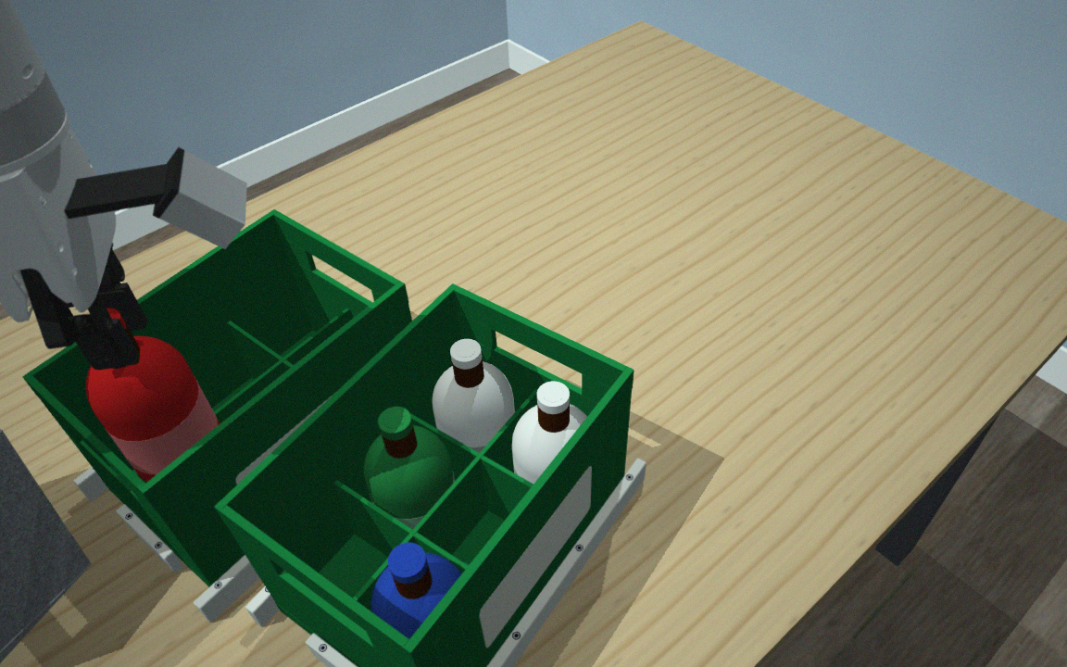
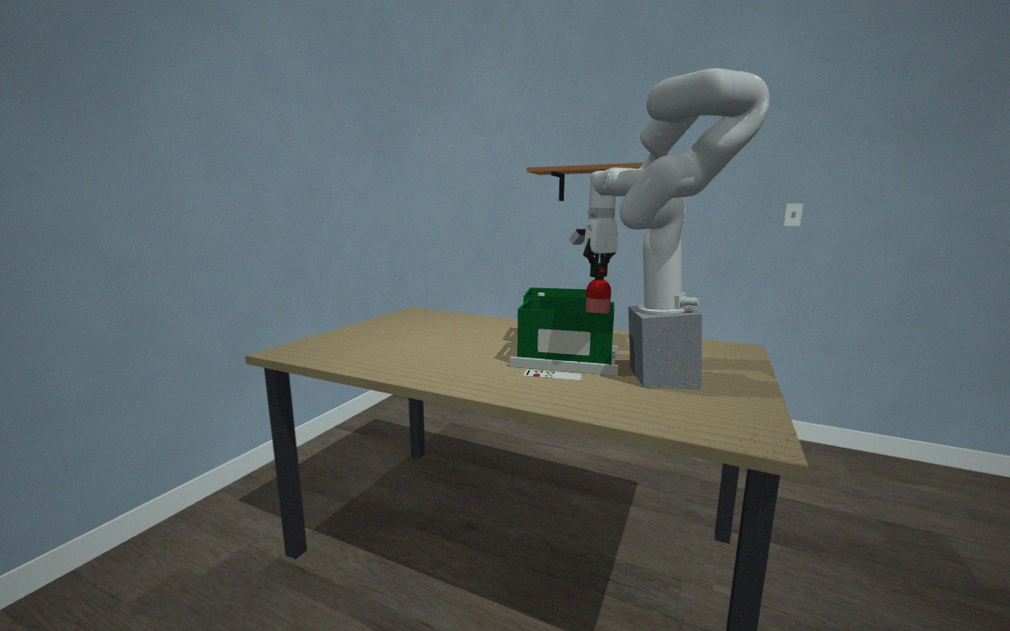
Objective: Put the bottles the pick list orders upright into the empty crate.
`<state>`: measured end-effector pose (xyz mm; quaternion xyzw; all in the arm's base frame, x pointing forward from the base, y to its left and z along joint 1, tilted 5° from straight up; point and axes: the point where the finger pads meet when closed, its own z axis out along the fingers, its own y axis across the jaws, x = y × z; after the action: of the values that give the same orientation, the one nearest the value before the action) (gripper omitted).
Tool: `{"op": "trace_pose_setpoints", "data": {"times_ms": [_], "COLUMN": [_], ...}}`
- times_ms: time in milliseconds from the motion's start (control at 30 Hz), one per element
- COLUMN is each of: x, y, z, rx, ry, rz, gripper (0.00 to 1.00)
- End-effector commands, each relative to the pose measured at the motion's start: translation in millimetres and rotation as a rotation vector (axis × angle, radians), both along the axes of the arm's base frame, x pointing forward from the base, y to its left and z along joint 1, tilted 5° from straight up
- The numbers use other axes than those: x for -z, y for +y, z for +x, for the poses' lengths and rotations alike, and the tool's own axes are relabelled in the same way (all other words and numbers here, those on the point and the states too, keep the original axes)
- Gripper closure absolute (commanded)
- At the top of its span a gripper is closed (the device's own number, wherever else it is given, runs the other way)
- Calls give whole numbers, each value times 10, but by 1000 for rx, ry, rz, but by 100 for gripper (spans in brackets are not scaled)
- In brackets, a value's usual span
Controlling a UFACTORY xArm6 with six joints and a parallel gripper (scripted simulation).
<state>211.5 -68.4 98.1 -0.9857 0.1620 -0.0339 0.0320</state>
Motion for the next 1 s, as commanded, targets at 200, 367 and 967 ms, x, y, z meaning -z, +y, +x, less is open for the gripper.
{"op": "trace_pose_setpoints", "data": {"times_ms": [200,367,967], "x": [80,120,280], "y": [-1,1,9], "z": [21,25,38], "rx": [0,0,0], "ry": [-3,-3,-3], "rz": [-1,-1,-1], "gripper": [100,100,100]}}
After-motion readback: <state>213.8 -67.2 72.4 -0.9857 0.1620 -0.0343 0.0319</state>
